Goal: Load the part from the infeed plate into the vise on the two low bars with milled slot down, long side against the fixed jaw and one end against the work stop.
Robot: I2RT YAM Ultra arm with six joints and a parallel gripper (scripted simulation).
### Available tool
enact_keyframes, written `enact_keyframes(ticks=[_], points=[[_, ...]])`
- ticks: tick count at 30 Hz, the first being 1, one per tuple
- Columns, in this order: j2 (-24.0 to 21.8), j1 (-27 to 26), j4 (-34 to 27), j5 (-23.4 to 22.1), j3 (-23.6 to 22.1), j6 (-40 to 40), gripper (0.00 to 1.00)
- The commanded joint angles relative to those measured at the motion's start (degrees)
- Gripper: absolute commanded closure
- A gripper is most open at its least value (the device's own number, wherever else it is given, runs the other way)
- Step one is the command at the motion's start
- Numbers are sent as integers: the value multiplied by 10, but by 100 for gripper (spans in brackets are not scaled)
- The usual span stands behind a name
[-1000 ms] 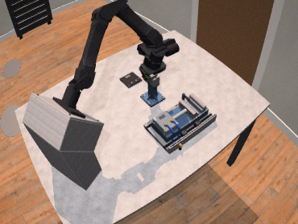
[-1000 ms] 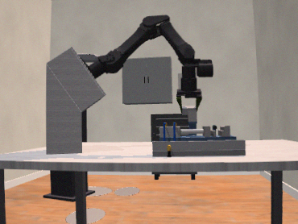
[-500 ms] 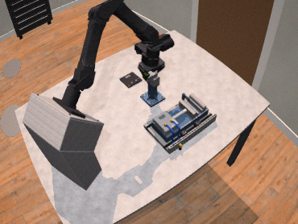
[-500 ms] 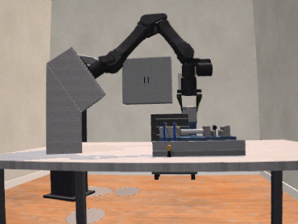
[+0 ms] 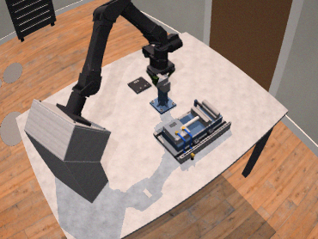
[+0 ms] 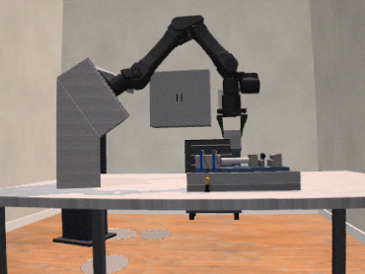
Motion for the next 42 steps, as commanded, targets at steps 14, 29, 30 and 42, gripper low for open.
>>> enact_keyframes(ticks=[14, 29, 30, 42], points=[[3, 27, 5, 47, 9, 16, 100], [3, 29, 5, 51, 12, 16, 100], [3, 29, 5, 51, 12, 16, 100], [3, 29, 5, 51, 12, 16, 100]])
